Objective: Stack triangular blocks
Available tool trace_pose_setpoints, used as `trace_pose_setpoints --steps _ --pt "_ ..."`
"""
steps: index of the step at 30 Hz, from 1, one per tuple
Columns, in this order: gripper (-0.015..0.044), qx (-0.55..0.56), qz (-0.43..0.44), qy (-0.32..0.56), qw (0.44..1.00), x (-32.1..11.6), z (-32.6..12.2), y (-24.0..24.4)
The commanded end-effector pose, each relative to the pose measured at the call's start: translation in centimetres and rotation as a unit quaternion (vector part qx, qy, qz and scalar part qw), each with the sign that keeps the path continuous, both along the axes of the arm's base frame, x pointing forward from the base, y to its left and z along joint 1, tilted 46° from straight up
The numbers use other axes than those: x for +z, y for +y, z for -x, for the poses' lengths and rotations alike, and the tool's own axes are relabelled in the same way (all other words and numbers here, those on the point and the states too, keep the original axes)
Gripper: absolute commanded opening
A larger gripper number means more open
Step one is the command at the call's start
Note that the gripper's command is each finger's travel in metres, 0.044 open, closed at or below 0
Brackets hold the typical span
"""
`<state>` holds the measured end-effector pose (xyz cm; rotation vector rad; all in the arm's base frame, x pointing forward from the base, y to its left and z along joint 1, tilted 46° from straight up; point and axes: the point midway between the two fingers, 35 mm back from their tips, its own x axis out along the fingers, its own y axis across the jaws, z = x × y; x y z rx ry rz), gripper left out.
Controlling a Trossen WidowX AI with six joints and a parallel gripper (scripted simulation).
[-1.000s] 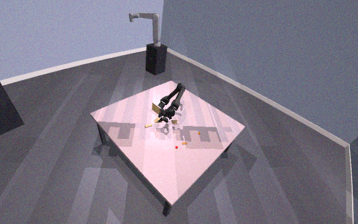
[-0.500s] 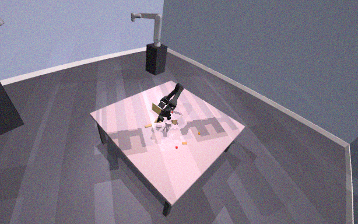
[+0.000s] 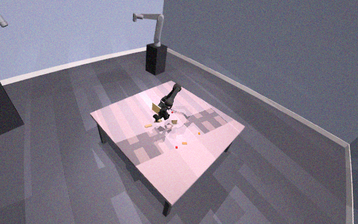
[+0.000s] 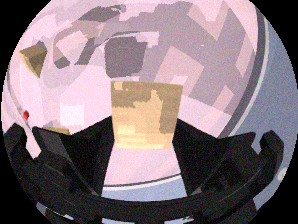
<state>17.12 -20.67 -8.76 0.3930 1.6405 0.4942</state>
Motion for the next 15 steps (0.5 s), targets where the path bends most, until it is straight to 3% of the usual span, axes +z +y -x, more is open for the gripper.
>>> trace_pose_setpoints --steps 1,15 --pt "0.0 -0.061 -0.015 0.018 0.998 -0.11 -0.05 -0.37" --pt "0.0 -0.271 -0.081 0.099 0.954 0.01 0.21 -1.28"
